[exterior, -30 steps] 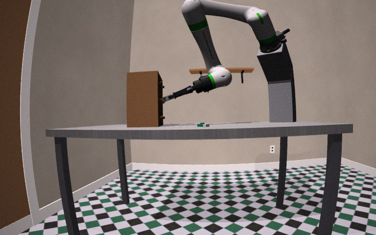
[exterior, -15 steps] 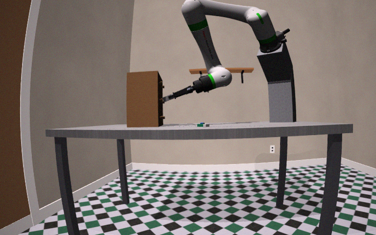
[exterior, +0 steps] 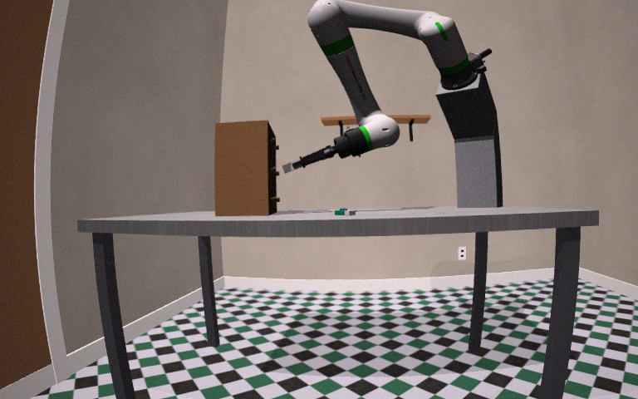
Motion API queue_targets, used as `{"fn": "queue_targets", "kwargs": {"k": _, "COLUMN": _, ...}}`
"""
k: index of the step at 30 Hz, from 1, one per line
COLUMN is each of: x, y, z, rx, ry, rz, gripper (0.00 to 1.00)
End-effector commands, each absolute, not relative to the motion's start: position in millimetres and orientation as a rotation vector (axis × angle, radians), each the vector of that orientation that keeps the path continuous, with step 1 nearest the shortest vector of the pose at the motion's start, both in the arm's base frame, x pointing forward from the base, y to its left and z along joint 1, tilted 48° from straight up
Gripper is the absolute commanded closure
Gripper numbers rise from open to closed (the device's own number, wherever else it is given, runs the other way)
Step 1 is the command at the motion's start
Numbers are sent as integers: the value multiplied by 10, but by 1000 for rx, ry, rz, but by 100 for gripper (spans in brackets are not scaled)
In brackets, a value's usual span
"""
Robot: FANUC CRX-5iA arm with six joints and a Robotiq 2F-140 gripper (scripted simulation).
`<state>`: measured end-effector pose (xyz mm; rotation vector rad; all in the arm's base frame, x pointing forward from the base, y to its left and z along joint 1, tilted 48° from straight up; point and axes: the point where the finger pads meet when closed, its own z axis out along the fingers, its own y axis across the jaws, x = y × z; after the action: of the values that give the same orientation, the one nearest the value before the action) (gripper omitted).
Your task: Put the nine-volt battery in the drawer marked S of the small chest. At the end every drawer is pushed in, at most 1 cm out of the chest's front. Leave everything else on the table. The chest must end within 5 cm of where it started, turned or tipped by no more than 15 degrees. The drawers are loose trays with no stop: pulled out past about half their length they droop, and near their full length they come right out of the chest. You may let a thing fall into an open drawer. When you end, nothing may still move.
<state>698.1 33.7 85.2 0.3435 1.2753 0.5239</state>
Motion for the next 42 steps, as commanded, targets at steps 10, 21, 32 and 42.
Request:
{"fn": "queue_targets", "kwargs": {"k": 10, "x": 6750, "y": 375, "z": 708, "rx": 343, "ry": 1275, "rz": 524, "gripper": 100}}
{"fn": "queue_targets", "kwargs": {"k": 21, "x": 6338, "y": 350, "z": 606, "rx": 343, "ry": 1275, "rz": 524, "gripper": 100}}
{"fn": "queue_targets", "kwargs": {"k": 32, "x": 6225, "y": 340, "z": 581, "rx": 342, "ry": 1280, "rz": 525, "gripper": 100}}
{"fn": "queue_targets", "kwargs": {"k": 42, "x": 5919, "y": 261, "z": 607, "rx": 277, "ry": 1540, "rz": 586, "gripper": 100}}
